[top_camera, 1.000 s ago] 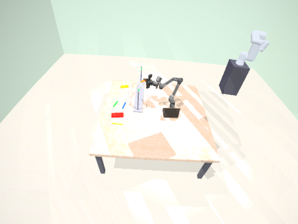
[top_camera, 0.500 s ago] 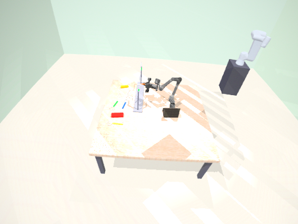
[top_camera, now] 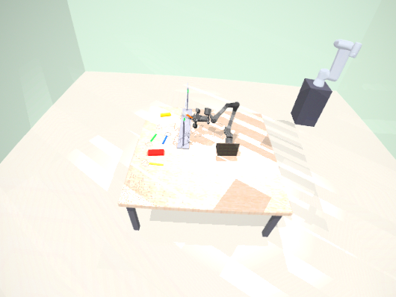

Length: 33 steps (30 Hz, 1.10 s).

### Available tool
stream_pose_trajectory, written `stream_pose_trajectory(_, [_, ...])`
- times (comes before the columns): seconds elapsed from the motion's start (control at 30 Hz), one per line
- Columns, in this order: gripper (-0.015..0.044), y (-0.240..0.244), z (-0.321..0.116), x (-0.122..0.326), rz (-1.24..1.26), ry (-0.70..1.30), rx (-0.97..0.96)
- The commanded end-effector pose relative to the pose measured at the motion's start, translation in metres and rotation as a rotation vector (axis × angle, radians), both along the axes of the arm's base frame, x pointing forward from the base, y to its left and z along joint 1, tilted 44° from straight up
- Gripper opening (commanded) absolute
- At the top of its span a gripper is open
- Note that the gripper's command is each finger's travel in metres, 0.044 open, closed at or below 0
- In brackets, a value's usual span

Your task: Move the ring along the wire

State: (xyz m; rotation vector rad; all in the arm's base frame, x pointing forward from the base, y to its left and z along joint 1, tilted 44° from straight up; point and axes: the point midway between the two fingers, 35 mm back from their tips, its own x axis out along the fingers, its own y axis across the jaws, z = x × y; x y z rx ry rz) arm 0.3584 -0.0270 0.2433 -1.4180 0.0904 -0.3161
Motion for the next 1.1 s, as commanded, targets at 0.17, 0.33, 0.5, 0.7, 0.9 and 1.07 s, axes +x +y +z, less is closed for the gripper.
stream_pose_trajectory(0.17, [-0.015,0.009,-0.034,0.0,0.014,0.036,0.203])
stream_pose_trajectory(0.33, [-0.015,0.017,-0.051,0.0,0.021,0.053,0.312])
stream_pose_trajectory(0.5, [-0.015,0.025,-0.066,0.0,0.027,0.069,0.409])
stream_pose_trajectory(0.7, [-0.015,0.037,-0.082,-0.001,0.034,0.087,0.519])
stream_pose_trajectory(0.9, [-0.015,0.048,-0.094,-0.002,0.038,0.098,0.59])
stream_pose_trajectory(1.07, [-0.015,0.054,-0.1,-0.003,0.041,0.103,0.622])
